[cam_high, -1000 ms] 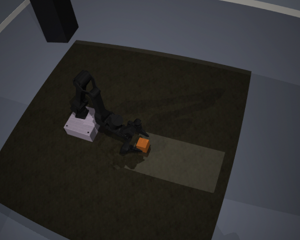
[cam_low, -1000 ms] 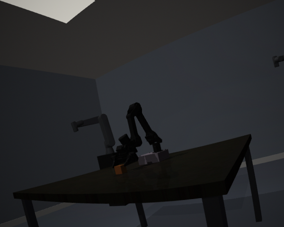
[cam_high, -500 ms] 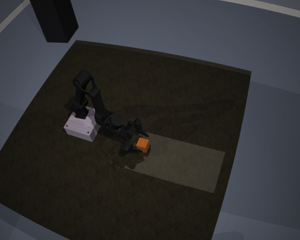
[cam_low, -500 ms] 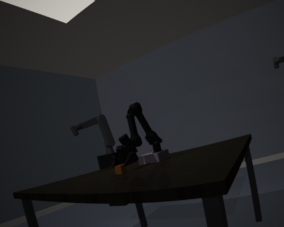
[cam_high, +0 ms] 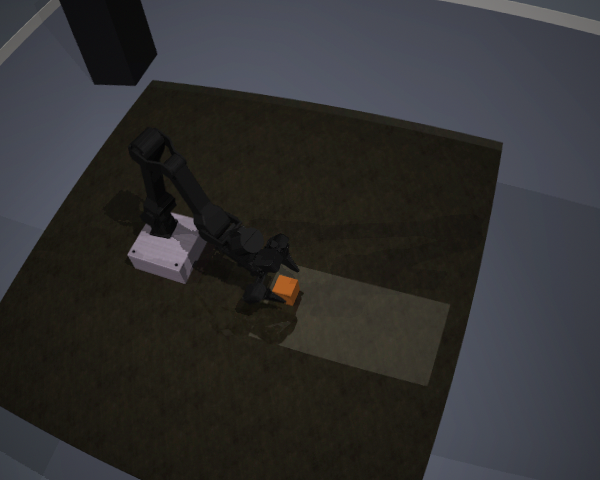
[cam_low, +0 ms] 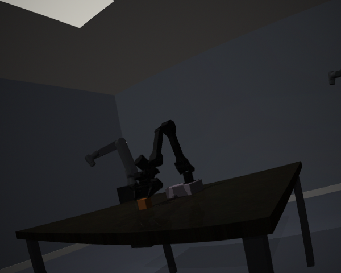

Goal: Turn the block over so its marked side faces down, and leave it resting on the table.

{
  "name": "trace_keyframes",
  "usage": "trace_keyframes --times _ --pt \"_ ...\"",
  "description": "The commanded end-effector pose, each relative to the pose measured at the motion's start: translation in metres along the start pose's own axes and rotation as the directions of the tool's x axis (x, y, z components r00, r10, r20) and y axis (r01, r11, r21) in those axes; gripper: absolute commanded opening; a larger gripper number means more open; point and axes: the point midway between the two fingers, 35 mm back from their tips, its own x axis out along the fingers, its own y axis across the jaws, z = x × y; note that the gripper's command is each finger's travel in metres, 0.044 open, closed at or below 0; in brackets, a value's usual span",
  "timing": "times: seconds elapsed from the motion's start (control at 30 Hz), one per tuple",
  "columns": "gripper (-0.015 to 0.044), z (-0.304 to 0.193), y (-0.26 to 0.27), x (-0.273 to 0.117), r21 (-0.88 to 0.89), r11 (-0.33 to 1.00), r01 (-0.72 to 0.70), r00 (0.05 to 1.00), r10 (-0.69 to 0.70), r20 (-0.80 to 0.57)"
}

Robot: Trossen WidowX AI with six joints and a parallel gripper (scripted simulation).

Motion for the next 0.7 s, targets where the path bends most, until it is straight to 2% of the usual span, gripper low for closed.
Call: trace_keyframes --times 0.0,0.53,0.67 --pt "0.044 0.018 0.003 -0.057 -0.021 1.0 0.009 0.964 -0.015 -0.266" --pt "0.044 0.018 0.003 -0.057 -0.021 1.0 0.009 0.962 -0.014 -0.273" --pt "0.044 0.029 0.003 -0.051 -0.013 1.0 -0.003 0.93 -0.002 -0.368"
